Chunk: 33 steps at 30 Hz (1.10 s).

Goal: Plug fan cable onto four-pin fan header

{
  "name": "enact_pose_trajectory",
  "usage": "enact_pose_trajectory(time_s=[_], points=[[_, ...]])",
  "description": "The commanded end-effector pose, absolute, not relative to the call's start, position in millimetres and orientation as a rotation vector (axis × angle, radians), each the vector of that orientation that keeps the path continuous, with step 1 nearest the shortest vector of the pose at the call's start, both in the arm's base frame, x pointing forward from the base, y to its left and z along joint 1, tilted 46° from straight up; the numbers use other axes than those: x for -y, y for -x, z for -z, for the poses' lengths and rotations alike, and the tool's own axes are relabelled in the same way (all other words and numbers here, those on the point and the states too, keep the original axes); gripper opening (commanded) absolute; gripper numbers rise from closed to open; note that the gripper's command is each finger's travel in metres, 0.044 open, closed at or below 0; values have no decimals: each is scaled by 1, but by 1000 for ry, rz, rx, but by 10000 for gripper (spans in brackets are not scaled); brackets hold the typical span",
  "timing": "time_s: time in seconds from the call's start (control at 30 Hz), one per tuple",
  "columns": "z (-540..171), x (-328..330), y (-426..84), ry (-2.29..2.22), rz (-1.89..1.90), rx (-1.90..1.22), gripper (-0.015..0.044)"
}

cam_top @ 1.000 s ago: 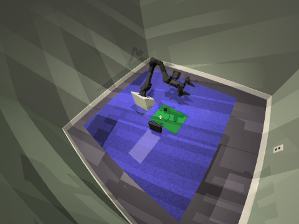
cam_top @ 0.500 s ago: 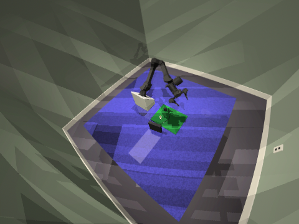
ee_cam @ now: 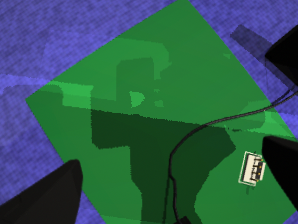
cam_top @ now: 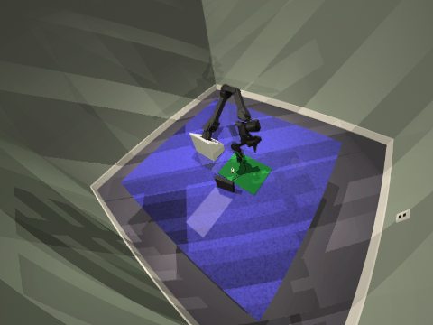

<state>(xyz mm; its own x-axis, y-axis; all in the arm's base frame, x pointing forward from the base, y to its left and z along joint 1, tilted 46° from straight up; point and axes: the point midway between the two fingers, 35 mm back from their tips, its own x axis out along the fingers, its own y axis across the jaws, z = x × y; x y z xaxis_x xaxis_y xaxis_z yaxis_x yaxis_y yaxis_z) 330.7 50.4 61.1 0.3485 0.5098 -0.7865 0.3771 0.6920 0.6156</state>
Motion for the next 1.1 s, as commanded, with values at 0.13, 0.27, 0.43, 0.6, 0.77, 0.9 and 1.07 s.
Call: enact_pose_trajectory(time_s=[0.13, 0.27, 0.43, 0.6, 0.77, 0.9, 1.07], points=[[-75, -41, -244, -563, -690, -1540, 440], [-75, -41, -244, -563, -690, -1540, 440], [-75, -41, -244, -563, -690, -1540, 440], [-75, -41, -244, -563, -690, -1540, 440], [-69, -47, -244, -561, -688, -1540, 440], [-39, -75, -245, -558, -683, -1539, 440], [-6, -113, -235, -566, -693, -1538, 440]])
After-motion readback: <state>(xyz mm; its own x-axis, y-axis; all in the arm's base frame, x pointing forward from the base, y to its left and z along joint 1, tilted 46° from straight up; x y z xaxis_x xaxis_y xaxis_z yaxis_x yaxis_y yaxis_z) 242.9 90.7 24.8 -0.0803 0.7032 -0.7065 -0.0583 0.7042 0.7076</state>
